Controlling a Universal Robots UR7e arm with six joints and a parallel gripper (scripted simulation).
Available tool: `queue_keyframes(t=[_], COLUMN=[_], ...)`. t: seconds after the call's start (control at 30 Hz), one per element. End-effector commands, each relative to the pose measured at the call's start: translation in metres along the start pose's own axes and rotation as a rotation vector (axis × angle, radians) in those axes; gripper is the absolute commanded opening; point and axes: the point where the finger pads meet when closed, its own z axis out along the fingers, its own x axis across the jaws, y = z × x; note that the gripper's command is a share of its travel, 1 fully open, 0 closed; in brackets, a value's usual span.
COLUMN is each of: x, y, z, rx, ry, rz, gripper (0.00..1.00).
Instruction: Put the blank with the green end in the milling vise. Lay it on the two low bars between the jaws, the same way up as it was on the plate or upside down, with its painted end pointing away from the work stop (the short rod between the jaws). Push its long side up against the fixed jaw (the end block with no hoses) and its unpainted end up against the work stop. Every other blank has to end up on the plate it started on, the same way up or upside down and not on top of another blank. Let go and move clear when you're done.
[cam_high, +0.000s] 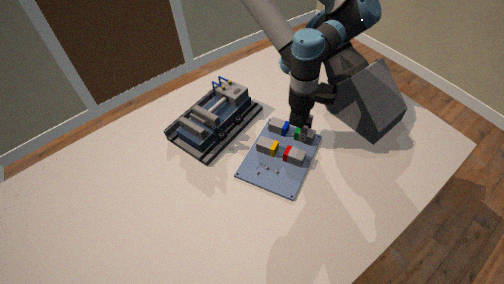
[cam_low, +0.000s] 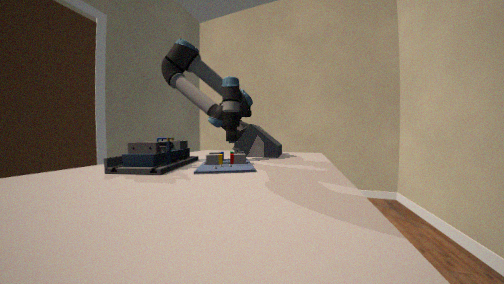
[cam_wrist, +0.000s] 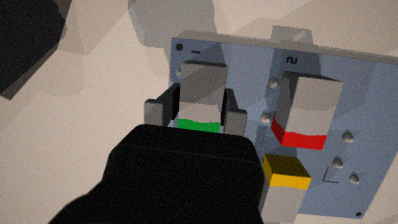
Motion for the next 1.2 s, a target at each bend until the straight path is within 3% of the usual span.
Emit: queue_keyframes(t=[0.0,0.73,0.9,1.17], x=[0.0,0.0,0.0,0.0], y=[0.0,0.0,0.0,0.0], z=[0.0,0.0,-0.03,-0.03], rx=[0.0,0.0,0.0,0.0], ry=[0.001,0.001,0.001,0.001], rz=[0.0,0.0,0.0,0.0], gripper=[0.0,0.0,0.0,0.0])
